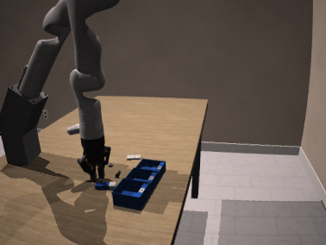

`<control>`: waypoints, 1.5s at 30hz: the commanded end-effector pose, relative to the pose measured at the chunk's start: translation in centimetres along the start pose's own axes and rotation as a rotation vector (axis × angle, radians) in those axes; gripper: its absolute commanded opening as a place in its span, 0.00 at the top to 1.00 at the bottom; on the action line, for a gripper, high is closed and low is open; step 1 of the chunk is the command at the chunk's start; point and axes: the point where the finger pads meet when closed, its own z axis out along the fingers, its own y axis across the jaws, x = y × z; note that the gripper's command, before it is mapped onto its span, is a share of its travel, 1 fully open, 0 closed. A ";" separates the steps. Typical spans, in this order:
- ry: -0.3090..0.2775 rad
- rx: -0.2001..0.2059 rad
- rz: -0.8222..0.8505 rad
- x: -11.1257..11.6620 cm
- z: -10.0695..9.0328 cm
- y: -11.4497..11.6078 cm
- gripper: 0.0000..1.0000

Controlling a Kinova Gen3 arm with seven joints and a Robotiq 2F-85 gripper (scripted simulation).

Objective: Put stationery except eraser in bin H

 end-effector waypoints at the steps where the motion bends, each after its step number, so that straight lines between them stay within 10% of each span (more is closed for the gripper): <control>1: 0.004 -0.003 0.001 0.2 0.3 0.2 0.70; 14: 0.004 -0.003 0.001 0.2 0.3 0.2 0.70; 15: 0.004 -0.003 0.001 0.2 0.3 0.2 0.90; 45: 0.004 -0.003 0.001 0.2 0.3 0.2 0.90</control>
